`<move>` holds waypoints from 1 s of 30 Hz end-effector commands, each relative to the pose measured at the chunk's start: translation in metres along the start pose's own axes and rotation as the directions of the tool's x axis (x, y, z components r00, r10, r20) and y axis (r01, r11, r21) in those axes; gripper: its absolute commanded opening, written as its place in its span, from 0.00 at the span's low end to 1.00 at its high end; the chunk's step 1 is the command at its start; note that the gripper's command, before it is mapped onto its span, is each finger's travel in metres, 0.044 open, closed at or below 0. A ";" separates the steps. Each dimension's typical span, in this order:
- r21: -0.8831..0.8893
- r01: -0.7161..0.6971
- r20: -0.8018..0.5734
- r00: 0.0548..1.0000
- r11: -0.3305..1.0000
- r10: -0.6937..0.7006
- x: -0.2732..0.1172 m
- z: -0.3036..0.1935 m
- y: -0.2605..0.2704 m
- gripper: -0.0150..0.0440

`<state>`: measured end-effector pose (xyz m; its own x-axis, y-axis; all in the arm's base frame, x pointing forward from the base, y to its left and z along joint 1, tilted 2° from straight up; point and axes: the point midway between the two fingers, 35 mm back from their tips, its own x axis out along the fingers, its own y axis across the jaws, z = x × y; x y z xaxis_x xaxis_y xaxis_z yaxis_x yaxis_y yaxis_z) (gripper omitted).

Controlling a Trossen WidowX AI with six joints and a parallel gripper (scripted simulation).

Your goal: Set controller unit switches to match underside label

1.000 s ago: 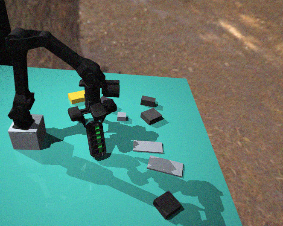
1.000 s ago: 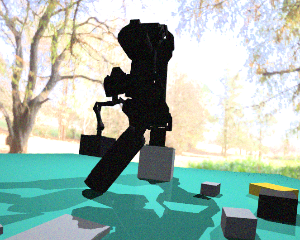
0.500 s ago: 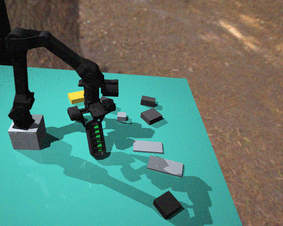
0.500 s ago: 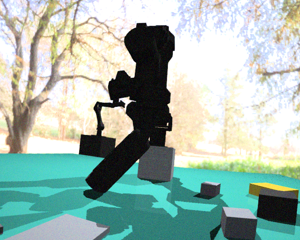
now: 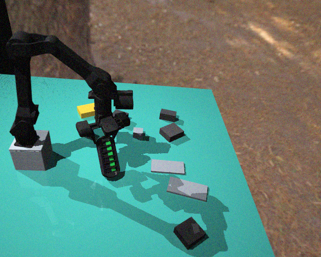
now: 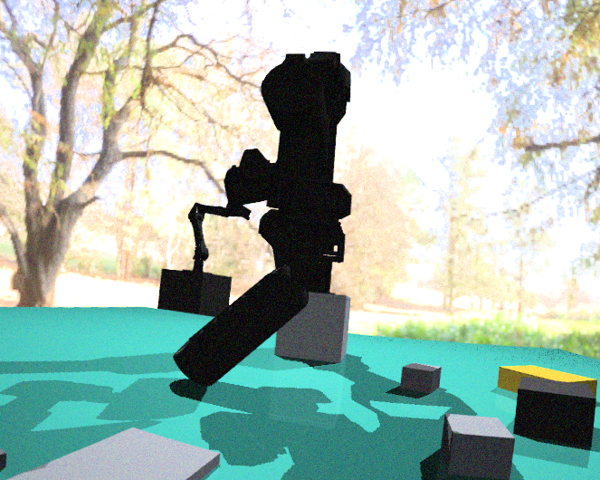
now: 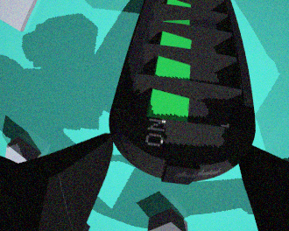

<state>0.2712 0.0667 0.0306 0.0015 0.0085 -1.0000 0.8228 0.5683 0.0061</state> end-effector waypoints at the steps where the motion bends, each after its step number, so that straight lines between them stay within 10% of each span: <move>1: 0.013 0.010 0.006 1.000 1.000 -0.010 0.004 0.000 -0.004 0.83; 30: 0.013 0.010 0.005 1.000 1.000 -0.010 0.020 -0.016 -0.004 0.83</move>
<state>0.2611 0.0808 0.0167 0.0064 0.0112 -0.9999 0.8234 0.5673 0.0116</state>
